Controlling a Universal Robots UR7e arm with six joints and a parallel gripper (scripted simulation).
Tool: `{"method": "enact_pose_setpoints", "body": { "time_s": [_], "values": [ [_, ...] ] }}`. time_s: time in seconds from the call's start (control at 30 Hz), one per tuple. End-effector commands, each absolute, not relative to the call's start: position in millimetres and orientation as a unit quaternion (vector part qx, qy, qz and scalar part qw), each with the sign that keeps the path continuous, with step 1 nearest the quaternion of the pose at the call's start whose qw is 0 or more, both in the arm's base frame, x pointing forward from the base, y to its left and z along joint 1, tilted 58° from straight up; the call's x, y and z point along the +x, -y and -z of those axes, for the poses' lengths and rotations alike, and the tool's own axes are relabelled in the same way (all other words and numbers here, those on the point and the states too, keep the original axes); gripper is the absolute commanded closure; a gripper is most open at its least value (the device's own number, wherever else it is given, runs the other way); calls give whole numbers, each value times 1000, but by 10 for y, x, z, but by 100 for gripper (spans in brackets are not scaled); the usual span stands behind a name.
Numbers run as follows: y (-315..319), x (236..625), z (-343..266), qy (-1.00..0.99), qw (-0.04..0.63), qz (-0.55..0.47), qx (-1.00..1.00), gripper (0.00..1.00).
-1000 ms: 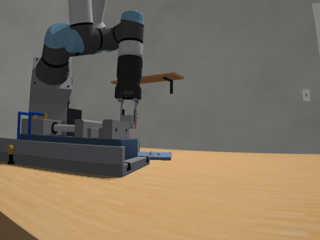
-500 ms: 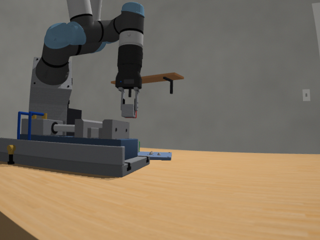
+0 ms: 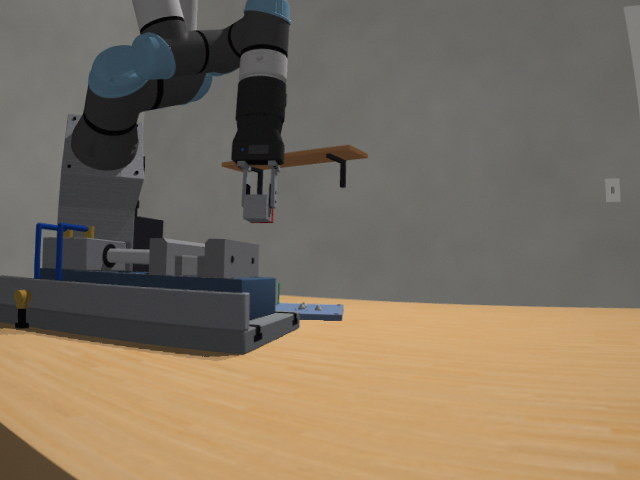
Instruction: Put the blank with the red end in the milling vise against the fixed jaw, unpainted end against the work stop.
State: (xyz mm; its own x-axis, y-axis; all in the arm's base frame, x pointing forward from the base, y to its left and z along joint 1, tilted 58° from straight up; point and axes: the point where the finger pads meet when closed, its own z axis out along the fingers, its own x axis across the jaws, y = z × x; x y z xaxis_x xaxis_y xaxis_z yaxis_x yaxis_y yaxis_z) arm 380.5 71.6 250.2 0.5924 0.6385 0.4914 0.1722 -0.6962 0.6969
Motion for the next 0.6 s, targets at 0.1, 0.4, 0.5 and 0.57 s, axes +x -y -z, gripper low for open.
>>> {"method": "enact_pose_setpoints", "body": {
  "time_s": [0.1, 0.4, 0.5, 0.57],
  "values": [
    [-733, 3765, -2532, -242, 305, -381, 838, 100],
    [-724, 3786, -2518, -242, 305, -381, 838, 100],
    [-713, 3815, -2499, -242, 305, -381, 838, 100],
    [-713, 3815, -2499, -242, 305, -381, 838, 100]
  ]
}}
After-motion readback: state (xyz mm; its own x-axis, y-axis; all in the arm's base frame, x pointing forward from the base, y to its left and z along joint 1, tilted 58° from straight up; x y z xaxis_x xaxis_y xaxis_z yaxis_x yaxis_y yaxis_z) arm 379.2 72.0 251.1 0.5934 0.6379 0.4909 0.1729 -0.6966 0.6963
